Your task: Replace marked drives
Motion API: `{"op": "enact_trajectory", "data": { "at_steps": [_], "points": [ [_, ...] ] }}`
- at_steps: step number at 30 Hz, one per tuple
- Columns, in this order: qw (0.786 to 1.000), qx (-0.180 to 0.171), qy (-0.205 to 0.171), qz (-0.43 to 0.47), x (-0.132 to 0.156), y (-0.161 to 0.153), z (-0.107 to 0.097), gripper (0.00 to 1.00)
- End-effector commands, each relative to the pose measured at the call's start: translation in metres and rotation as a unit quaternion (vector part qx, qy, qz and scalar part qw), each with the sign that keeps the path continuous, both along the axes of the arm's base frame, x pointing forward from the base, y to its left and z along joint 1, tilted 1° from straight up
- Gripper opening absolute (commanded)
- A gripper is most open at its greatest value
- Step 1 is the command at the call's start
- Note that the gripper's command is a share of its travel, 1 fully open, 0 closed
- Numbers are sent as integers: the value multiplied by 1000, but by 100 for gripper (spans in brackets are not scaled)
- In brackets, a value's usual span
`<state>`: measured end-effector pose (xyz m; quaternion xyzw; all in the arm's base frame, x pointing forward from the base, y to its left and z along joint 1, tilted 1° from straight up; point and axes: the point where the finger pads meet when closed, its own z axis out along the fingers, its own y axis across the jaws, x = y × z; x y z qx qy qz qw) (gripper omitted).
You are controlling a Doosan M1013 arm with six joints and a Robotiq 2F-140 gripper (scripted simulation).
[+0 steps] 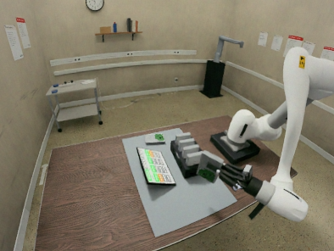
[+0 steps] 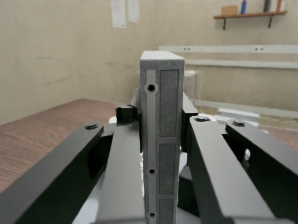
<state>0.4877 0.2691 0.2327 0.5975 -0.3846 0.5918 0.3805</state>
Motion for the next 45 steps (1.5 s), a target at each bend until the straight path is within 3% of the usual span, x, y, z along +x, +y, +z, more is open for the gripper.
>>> {"op": "enact_trajectory", "data": {
  "at_steps": [1,17,32,45],
  "points": [
    [1000,1,0,0,-18,-1,1,10],
    [1000,1,0,0,-80,-4,1,10],
    [1000,1,0,0,-109,-5,1,10],
    [1000,1,0,0,-116,-6,1,10]
  ]
}}
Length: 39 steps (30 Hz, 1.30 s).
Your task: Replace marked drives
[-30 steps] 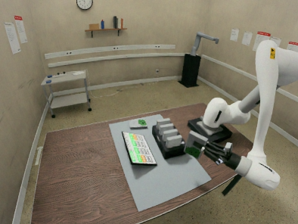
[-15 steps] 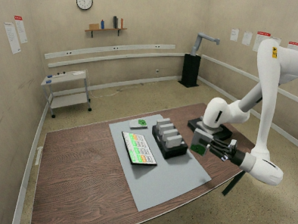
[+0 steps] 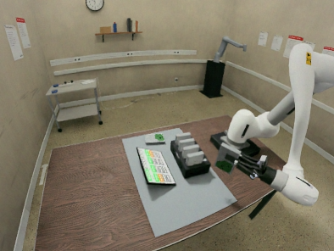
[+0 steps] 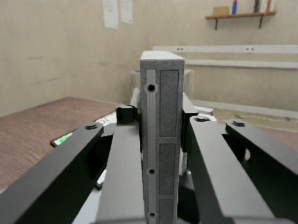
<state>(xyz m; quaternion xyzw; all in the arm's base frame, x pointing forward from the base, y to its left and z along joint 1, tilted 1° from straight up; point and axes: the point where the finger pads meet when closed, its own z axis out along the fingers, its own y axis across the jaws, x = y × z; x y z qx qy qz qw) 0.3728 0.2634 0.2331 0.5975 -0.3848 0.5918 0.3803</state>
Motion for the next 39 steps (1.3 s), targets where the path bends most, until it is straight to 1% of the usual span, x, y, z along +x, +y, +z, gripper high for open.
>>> {"op": "enact_trajectory", "data": {
  "at_steps": [1,25,39],
  "points": [
    [1000,0,0,0,-1,0,0,10],
    [1000,0,0,0,-1,0,-1,10],
    [1000,0,0,0,-1,0,-7,10]
  ]
}}
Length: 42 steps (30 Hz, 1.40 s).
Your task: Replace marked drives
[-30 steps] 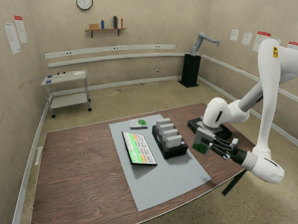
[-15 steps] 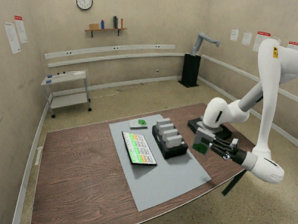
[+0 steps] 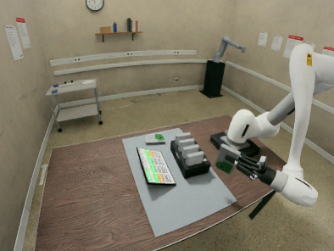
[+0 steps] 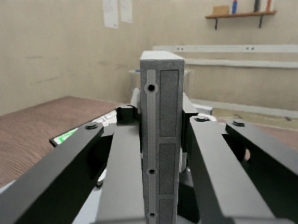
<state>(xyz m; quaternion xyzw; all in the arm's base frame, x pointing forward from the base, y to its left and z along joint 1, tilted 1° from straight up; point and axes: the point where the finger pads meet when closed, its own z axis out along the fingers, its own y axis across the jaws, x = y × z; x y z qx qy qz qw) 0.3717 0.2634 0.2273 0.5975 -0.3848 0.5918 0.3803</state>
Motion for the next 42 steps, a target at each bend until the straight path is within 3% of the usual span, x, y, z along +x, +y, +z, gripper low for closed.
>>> {"op": "enact_trajectory", "data": {
  "at_steps": [1,42],
  "points": [
    [1000,0,0,0,0,0,-2,10],
    [1000,0,0,0,0,1,-46,10]
  ]
}}
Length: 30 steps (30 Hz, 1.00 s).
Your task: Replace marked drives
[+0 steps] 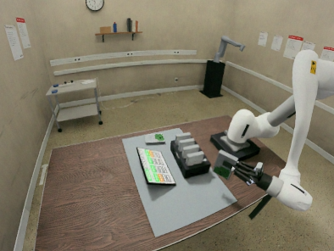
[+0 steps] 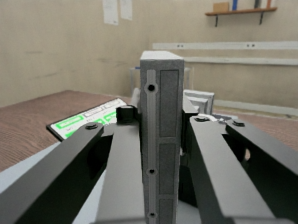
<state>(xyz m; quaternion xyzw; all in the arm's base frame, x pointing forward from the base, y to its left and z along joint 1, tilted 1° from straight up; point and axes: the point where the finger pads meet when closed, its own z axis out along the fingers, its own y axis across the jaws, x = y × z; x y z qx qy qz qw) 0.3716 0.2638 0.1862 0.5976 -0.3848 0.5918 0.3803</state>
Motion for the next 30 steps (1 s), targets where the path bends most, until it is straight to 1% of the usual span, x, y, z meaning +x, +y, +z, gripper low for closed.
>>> {"op": "enact_trajectory", "data": {
  "at_steps": [1,10,12,27,30],
  "points": [
    [1000,0,0,0,0,0,-6,10],
    [1000,0,0,0,0,0,-22,10],
    [1000,0,0,0,0,0,-22,10],
    [1000,0,0,0,0,1,-50,10],
    [1000,0,0,0,0,1,-52,10]
  ]
}}
